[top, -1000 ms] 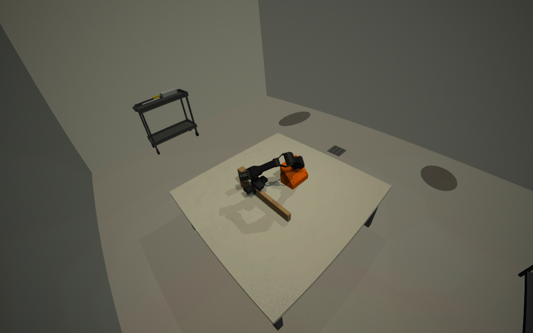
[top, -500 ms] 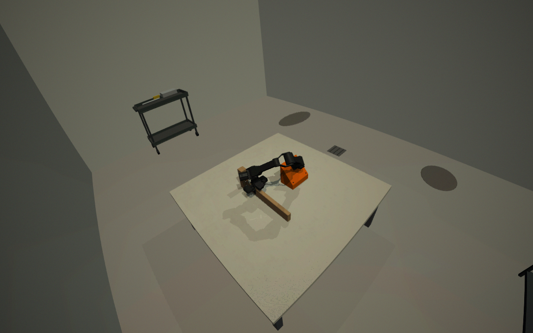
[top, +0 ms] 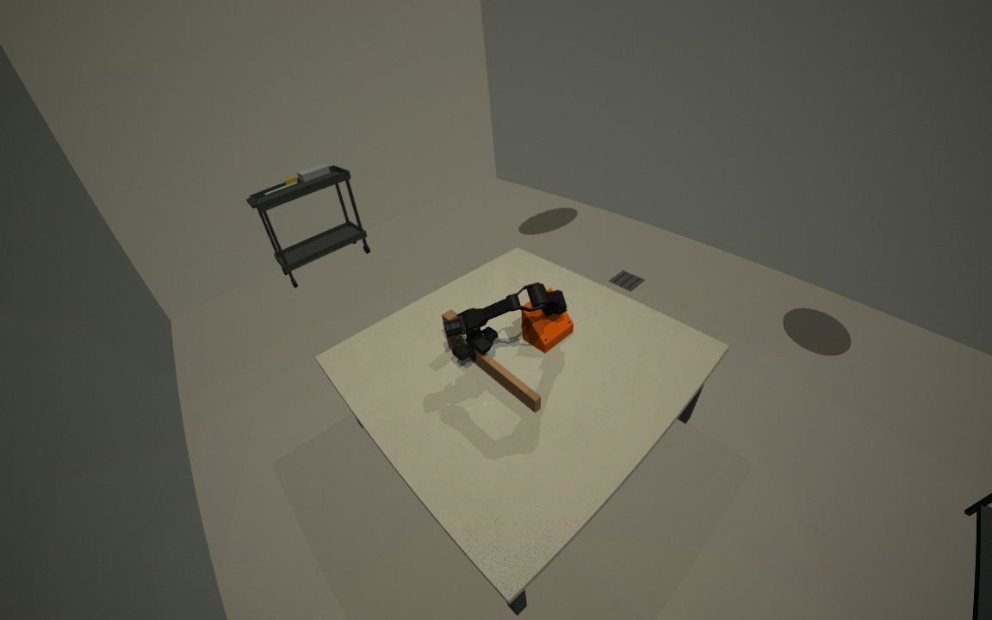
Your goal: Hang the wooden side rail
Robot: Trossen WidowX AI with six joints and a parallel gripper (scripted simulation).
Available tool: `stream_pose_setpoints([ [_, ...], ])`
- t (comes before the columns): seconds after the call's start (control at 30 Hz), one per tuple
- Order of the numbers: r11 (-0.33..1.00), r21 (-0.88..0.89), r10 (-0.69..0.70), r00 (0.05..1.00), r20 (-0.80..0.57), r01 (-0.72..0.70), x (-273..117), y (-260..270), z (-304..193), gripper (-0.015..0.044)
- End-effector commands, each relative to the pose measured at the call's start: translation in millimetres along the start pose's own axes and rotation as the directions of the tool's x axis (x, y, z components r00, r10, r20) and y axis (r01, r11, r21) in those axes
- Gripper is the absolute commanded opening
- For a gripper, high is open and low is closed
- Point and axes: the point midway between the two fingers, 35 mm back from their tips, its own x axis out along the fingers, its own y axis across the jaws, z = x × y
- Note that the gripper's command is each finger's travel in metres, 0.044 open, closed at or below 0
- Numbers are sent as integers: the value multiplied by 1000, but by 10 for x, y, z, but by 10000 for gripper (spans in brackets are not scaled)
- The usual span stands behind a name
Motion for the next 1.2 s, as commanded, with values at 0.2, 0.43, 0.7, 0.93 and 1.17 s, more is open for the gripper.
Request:
stream_pose_setpoints([
  [0.2, 1000, 2, -12, 1000, -5, 12, -45, -30, -40, 0],
  [0.43, 1000, 2, -12, 1000, -5, 12, -37, -22, -48, 0],
  [0.7, 1000, 2, -12, 1000, -5, 12, -29, -13, -57, 0],
  [0.93, 1000, 2, -12, 1000, -5, 12, -21, -6, -65, 0],
  [1.17, 1000, 2, -12, 1000, -5, 12, -24, 2, -73, 0],
])
